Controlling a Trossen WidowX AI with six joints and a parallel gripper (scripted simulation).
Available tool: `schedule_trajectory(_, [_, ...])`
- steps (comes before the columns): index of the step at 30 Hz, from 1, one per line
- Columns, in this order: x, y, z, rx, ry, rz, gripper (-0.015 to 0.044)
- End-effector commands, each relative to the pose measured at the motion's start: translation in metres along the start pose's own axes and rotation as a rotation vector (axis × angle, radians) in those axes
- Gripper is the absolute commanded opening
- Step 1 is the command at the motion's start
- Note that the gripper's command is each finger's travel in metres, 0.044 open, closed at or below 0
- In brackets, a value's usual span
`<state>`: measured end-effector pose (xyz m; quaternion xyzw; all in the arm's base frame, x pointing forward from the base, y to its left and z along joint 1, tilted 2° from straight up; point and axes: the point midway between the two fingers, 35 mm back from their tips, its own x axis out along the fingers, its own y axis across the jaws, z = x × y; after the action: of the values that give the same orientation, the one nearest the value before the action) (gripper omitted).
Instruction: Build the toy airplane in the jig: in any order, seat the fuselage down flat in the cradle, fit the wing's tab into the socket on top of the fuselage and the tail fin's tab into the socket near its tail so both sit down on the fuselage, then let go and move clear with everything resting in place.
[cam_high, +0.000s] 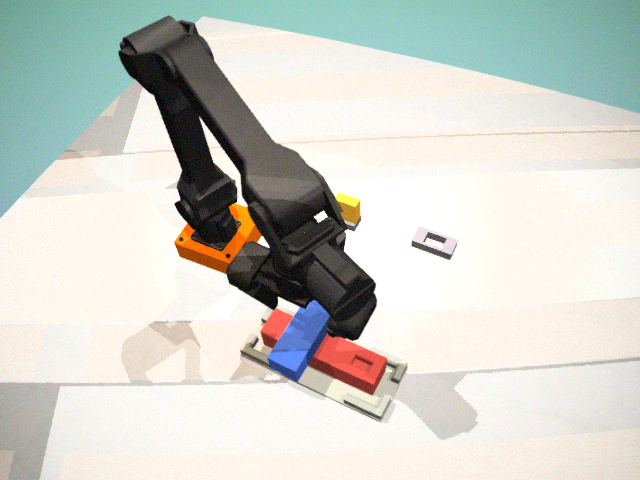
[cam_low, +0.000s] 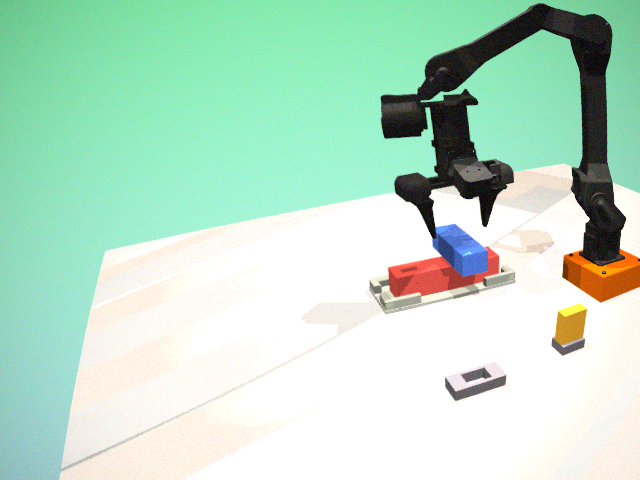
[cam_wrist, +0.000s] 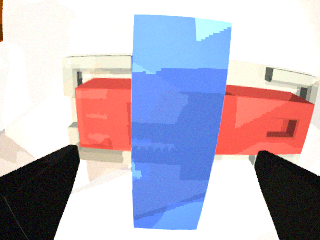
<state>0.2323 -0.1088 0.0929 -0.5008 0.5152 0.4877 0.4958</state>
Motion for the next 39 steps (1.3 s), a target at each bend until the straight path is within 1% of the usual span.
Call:
schedule_trajectory(1, [-0.0501,-0.0011,-0.0005,0.002,0.015,-0.025,0.0440])
schedule_trajectory(3, [-0.0595,0.0005,0.0003,0.002,0.015,-0.025,0.0440])
schedule_trajectory(7, [-0.0596,-0.0033,-0.0006,0.002,0.015,-0.025,0.0440])
schedule_trajectory(9, [-0.0594,-0.0033,-0.0006,0.065,0.015,-0.026,0.0440])
schedule_trajectory(23, [-0.0551,-0.0040,-0.0007,1.407,-0.005,-0.032,0.0440])
schedule_trajectory(25, [-0.0547,-0.0041,-0.0007,1.533,-0.007,-0.032,0.0440])
schedule_trajectory(39, [-0.0546,-0.0041,-0.0007,1.548,-0.007,-0.032,0.0440])
